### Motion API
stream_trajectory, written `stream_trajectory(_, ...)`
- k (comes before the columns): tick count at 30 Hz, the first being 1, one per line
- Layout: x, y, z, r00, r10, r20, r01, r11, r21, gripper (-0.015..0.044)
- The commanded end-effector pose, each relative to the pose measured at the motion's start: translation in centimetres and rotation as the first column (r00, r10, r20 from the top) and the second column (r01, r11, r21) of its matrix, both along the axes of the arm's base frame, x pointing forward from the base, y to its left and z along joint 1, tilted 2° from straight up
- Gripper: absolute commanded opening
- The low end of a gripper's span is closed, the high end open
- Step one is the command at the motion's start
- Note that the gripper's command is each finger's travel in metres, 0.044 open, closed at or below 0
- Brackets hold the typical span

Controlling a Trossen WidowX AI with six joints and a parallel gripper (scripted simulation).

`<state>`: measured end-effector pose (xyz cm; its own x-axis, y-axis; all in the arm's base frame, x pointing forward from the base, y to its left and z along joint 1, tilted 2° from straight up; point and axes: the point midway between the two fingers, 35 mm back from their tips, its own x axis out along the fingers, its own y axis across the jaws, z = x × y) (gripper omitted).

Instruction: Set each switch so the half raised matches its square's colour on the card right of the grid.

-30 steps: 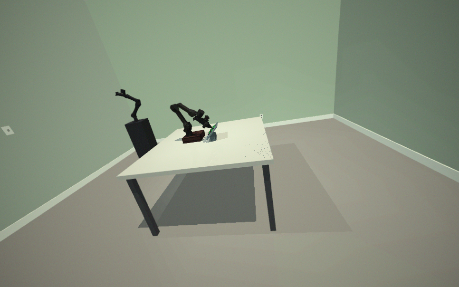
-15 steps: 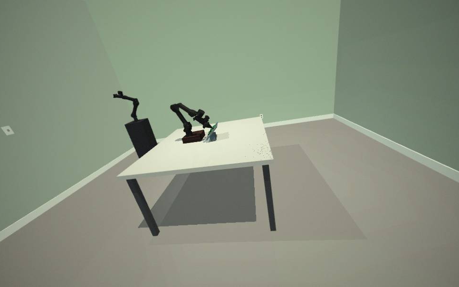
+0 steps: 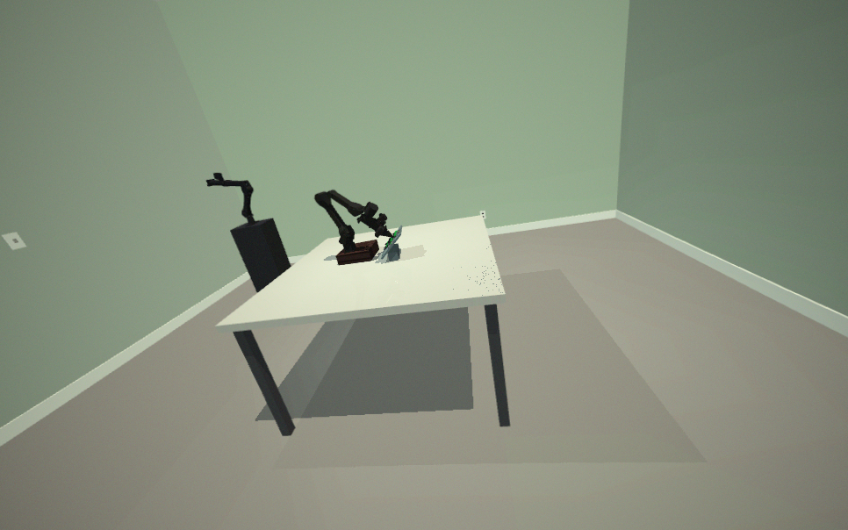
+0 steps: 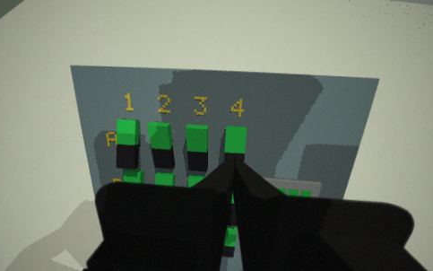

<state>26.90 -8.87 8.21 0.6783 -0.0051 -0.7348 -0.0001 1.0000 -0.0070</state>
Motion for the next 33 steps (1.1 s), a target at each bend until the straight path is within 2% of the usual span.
stream_trajectory(1,0.0,0.0,-0.2,1.000,-0.007,-0.003,0.007,1.000,0.004,0.0000)
stream_trajectory(18,0.0,0.0,0.0,1.000,0.000,-0.001,0.000,1.000,0.000,0.0000)
stream_trajectory(24,-3.9,0.0,4.5,0.999,-0.007,-0.031,0.007,1.000,0.003,0.0000)
stream_trajectory(30,-4.1,0.2,4.6,0.999,-0.007,-0.033,0.007,1.000,0.004,0.0000)
stream_trajectory(33,-4.6,2.3,4.1,0.999,-0.006,-0.044,0.007,1.000,0.006,0.0000)
